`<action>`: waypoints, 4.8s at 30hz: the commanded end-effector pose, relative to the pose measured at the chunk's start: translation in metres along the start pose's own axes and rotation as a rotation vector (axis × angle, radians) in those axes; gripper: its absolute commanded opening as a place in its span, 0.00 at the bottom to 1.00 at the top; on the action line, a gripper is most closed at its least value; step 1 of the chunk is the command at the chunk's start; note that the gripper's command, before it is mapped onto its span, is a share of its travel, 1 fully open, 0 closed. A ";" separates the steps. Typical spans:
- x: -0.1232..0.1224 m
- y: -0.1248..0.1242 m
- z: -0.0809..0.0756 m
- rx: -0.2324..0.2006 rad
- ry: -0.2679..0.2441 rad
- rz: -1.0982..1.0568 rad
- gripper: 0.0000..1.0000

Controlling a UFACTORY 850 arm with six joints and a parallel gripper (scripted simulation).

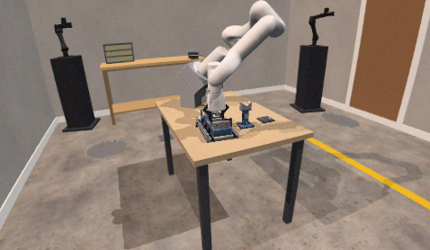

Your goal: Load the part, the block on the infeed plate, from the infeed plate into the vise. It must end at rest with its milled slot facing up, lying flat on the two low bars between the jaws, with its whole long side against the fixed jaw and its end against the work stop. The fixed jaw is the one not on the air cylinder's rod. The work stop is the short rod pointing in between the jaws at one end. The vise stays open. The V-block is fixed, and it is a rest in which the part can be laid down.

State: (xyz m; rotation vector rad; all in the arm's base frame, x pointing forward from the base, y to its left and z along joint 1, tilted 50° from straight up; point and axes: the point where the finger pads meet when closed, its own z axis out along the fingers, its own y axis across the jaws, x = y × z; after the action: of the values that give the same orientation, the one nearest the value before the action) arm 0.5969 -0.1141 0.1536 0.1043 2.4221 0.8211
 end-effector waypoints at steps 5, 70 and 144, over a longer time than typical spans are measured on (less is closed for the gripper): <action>-0.001 0.000 -0.001 0.001 -0.001 0.000 0.00; -0.002 0.000 0.002 0.001 -0.001 0.000 0.00; -0.001 0.000 -0.060 0.001 -0.001 0.000 0.81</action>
State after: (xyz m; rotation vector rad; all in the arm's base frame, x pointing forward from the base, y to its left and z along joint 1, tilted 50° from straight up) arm 0.5697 -0.1416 0.1869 0.1044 2.4221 0.8213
